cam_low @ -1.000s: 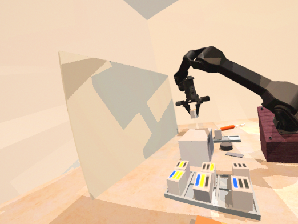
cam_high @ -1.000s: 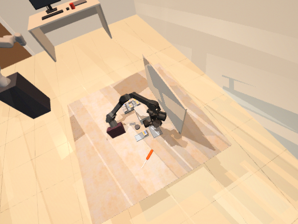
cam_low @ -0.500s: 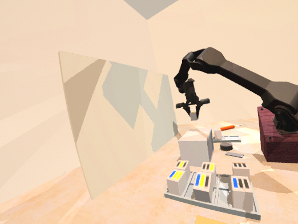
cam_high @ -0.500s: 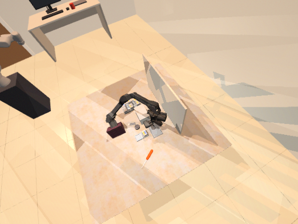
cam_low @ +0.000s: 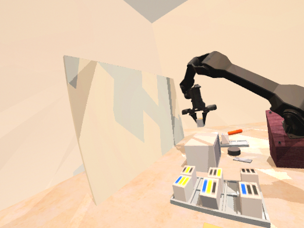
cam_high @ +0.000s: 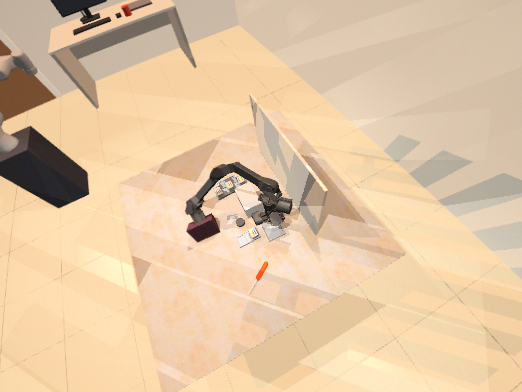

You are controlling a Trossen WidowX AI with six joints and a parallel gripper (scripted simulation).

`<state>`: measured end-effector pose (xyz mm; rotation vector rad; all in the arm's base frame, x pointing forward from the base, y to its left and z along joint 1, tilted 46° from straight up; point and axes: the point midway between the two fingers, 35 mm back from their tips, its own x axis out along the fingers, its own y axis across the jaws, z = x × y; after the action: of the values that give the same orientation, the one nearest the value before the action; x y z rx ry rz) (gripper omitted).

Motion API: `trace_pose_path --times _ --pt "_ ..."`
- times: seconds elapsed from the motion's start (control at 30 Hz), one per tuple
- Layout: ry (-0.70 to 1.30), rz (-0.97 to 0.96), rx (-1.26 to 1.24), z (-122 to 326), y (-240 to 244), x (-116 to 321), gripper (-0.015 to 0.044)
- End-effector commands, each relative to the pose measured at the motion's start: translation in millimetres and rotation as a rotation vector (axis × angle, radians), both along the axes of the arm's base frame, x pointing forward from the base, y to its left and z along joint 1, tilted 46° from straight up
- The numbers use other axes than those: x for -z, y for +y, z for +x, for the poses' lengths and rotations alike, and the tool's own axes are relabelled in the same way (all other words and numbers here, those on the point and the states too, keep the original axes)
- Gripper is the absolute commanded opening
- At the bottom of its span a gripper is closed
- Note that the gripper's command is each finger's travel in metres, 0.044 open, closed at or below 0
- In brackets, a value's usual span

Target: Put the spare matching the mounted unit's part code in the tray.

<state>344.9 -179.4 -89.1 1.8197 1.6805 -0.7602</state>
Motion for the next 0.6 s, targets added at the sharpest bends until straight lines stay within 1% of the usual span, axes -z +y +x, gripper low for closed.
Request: trace_pose_path --times 0.0,0.57 --pt "0.004 0.009 0.005 -0.7 4.4 3.4 0.0" --pt "0.004 0.009 0.006 0.6 14.7 13.9 0.0"
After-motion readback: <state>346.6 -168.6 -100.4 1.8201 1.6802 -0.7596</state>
